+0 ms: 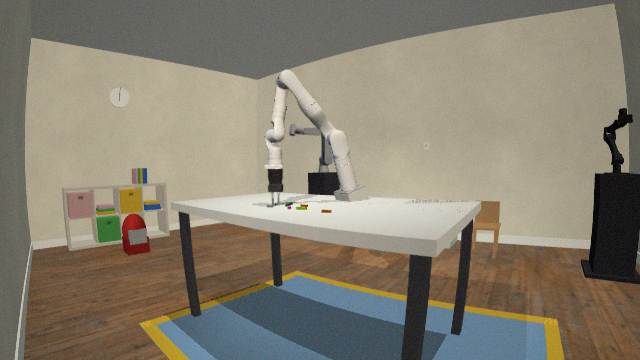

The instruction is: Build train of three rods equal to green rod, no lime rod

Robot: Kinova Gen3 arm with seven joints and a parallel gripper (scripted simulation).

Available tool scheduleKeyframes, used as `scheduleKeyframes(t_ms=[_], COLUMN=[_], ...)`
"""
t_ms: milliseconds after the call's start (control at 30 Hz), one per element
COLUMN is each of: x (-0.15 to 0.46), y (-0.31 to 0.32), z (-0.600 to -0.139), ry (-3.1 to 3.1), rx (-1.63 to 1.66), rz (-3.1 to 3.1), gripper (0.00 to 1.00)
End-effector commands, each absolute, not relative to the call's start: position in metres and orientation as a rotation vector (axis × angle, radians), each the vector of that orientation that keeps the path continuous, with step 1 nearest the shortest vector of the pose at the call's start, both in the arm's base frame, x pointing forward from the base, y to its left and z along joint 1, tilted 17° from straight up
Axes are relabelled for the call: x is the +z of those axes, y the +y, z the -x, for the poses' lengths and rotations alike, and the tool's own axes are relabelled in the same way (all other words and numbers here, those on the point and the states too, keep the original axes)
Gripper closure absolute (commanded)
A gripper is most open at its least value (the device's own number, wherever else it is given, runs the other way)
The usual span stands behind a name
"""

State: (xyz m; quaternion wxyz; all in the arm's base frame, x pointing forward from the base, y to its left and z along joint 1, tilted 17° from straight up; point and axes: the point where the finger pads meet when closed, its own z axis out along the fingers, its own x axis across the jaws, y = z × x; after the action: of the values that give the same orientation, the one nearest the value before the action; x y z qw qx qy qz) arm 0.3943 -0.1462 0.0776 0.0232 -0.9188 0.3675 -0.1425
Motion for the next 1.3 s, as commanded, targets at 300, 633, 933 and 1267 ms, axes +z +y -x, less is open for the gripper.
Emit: scheduleKeyframes(t_ms=[300,633,933,1267], x=[0.0781,0.0781,0.0781,0.0781], y=[-0.1464,-0.1464,-0.1464,-0.1464], z=[-0.3946,-0.3946,-0.3946,-0.3946], ry=[1.138,1.138,1.138,1.138], rx=[-0.443,-0.443,-0.443,-0.443], rz=[2.844,2.844,2.844,2.844], gripper=[0.46,0.46,0.76,0.76])
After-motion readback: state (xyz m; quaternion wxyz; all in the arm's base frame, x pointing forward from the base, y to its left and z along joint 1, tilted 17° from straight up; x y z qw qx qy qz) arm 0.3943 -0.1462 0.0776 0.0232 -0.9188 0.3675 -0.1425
